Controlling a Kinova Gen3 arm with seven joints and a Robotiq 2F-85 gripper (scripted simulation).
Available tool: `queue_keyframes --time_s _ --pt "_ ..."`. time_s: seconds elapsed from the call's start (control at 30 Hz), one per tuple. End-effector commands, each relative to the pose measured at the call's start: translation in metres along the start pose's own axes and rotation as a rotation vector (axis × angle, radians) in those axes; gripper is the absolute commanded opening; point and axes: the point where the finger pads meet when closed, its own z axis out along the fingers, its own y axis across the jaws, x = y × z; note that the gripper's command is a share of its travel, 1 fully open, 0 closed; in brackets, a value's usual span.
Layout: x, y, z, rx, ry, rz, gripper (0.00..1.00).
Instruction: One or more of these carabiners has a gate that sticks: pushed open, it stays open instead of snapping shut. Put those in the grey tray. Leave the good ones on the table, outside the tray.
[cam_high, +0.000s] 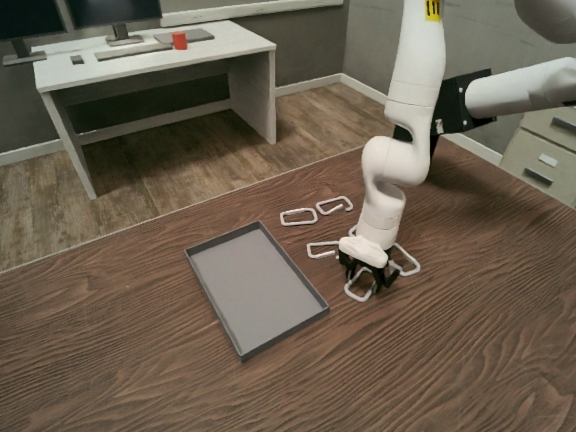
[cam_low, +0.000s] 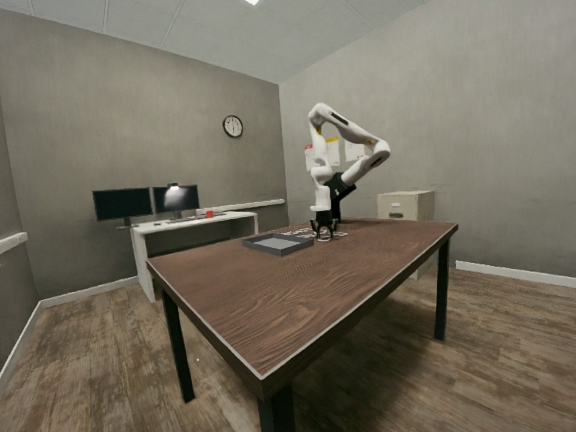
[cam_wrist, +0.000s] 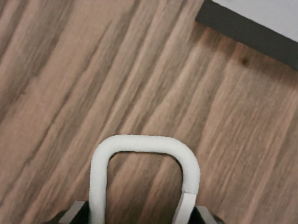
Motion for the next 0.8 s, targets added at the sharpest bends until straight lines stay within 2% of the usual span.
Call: queue_keyframes --time_s 0.0,0.4,0.43,0.77 --pt "0.0001 0.0006 0.0 -0.001 0.0 0.0 0.63" --pt "0.0001 0.0006 0.0 -0.001 0.0 0.0 0.63" --pt "0.0006 0.0005 -0.0007 -0.001 0.002 0.0 0.59" --pt "0.0006 0.0005 -0.0007 -0.001 0.002 0.0 0.59"
